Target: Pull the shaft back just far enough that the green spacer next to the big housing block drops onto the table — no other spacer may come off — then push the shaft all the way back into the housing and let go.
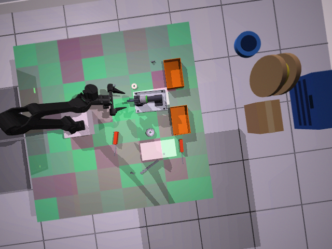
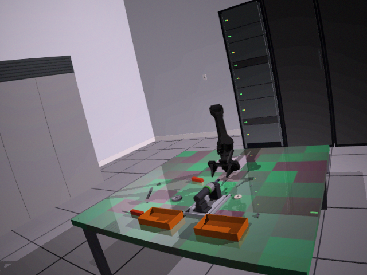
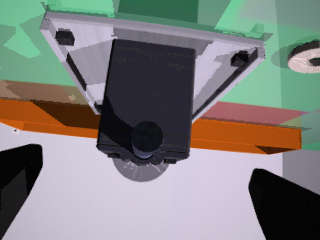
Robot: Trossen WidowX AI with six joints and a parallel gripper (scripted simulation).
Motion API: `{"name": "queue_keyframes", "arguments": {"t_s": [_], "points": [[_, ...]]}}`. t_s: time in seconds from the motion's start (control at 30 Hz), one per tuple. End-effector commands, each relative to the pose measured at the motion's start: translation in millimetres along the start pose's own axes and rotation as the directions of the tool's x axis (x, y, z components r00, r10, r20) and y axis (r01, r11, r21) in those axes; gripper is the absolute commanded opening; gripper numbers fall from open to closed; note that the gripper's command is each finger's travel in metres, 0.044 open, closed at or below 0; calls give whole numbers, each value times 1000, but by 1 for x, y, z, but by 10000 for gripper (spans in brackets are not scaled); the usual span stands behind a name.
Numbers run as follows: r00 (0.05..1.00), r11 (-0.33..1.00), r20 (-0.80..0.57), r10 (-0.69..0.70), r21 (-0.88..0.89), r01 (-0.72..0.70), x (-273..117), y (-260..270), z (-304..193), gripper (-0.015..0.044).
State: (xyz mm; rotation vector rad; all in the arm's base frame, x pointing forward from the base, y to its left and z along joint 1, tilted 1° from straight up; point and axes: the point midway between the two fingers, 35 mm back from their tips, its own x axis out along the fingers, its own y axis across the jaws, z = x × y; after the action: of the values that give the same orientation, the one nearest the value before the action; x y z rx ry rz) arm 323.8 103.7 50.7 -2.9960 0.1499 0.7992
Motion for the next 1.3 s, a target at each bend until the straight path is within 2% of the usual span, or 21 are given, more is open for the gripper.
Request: {"name": "queue_keyframes", "arguments": {"t_s": [0.0,1.27], "points": [[1000,1000,0,8,-7,-8,0,2,1,440],[1000,1000,0,8,-7,-8,-5,2,4,440]]}}
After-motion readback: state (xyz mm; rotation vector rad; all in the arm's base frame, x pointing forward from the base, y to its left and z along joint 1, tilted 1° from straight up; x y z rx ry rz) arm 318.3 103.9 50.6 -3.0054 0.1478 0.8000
